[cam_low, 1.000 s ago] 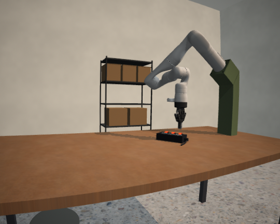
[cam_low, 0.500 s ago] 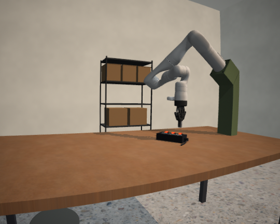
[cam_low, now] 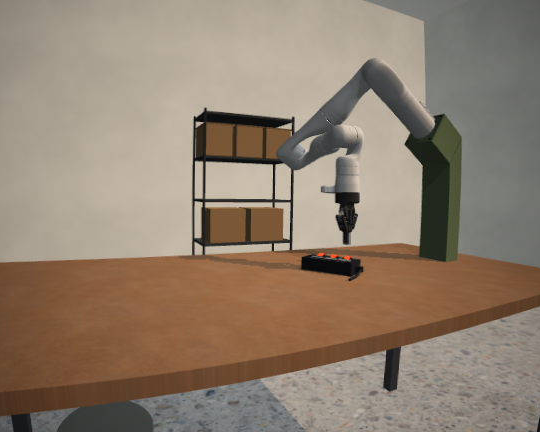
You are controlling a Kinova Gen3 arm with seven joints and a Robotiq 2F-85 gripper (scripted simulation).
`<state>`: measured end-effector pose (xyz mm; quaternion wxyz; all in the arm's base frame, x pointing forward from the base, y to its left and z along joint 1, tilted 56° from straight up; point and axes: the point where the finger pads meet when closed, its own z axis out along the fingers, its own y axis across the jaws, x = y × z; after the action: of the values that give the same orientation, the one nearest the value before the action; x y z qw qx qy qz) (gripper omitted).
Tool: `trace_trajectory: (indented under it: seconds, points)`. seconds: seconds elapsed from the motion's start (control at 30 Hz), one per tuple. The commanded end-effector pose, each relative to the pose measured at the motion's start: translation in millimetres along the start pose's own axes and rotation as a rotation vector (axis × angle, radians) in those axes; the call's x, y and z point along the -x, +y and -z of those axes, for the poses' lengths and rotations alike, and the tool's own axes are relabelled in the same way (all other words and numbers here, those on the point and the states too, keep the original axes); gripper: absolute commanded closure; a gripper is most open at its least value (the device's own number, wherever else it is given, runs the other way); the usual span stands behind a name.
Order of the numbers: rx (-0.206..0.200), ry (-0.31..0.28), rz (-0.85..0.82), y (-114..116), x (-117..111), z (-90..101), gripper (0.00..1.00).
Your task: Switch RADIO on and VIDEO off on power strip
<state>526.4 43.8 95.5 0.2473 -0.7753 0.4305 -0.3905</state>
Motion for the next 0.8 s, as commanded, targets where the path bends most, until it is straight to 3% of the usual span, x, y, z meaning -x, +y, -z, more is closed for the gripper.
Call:
trace_trajectory:
  seconds: [0.0, 0.1, 0.77]
  points:
    - [0.004, 0.025, -0.015, 10.0, -34.4, 8.1, 1.00]
    - [0.004, 0.025, -0.014, 12.9, -43.6, 11.9, 1.00]
    - [0.004, 0.025, -0.014, 12.9, -43.6, 11.9, 1.00]
